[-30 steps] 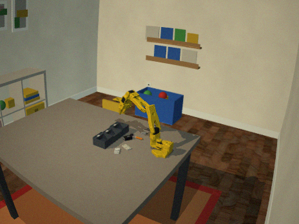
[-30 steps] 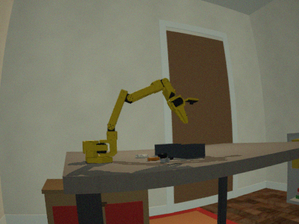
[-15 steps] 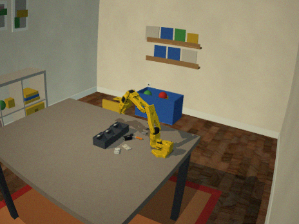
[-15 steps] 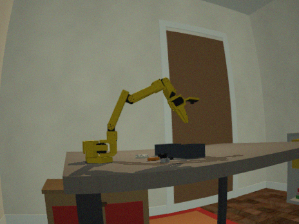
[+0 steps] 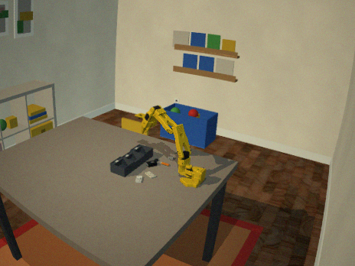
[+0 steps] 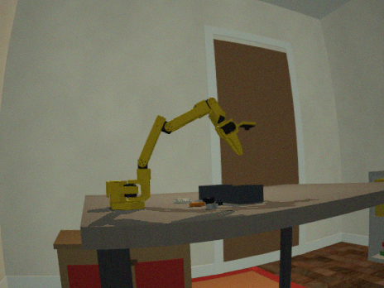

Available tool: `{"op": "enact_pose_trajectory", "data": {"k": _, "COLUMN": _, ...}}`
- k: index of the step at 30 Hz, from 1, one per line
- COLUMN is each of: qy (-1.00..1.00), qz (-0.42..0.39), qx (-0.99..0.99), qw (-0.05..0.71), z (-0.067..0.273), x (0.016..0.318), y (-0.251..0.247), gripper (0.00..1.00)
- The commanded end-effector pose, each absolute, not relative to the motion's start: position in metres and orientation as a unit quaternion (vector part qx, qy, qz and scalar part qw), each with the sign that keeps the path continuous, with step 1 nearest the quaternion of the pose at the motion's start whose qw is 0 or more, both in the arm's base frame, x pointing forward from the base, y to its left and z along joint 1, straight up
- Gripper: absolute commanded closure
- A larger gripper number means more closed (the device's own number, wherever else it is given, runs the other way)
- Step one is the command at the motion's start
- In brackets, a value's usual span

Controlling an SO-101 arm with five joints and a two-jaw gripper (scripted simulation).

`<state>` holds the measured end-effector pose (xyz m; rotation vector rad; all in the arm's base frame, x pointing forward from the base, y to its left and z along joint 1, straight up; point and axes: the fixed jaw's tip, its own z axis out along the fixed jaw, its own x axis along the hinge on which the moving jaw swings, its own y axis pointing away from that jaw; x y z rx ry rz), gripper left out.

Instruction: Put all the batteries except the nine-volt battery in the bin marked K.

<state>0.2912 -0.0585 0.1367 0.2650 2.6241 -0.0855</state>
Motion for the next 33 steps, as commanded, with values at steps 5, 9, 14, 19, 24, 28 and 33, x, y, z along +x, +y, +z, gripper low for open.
{"op": "enact_pose_trajectory", "data": {"k": 5, "qy": 0.954, "qz": -0.035, "qx": 0.104, "qw": 0.280, "z": 0.153, "x": 0.292, "y": -0.062, "gripper": 0.93}}
{"op": "enact_pose_trajectory", "data": {"k": 9, "qy": 0.954, "qz": -0.035, "qx": 0.104, "qw": 0.280, "z": 0.152, "x": 0.293, "y": -0.062, "gripper": 0.93}}
{"op": "enact_pose_trajectory", "data": {"k": 14, "qy": 0.954, "qz": -0.035, "qx": 0.104, "qw": 0.280, "z": 0.144, "x": 0.296, "y": -0.062, "gripper": 0.93}}
{"op": "enact_pose_trajectory", "data": {"k": 19, "qy": 0.954, "qz": -0.035, "qx": 0.104, "qw": 0.280, "z": 0.126, "x": 0.298, "y": -0.063, "gripper": 0.93}}
{"op": "enact_pose_trajectory", "data": {"k": 24, "qy": 0.954, "qz": -0.035, "qx": 0.104, "qw": 0.280, "z": 0.115, "x": 0.298, "y": -0.063, "gripper": 0.93}}
{"op": "enact_pose_trajectory", "data": {"k": 28, "qy": 0.954, "qz": -0.035, "qx": 0.104, "qw": 0.280, "z": 0.106, "x": 0.296, "y": -0.063, "gripper": 0.93}}
{"op": "enact_pose_trajectory", "data": {"k": 33, "qy": 0.954, "qz": -0.035, "qx": 0.104, "qw": 0.280, "z": 0.104, "x": 0.296, "y": -0.062, "gripper": 0.93}}
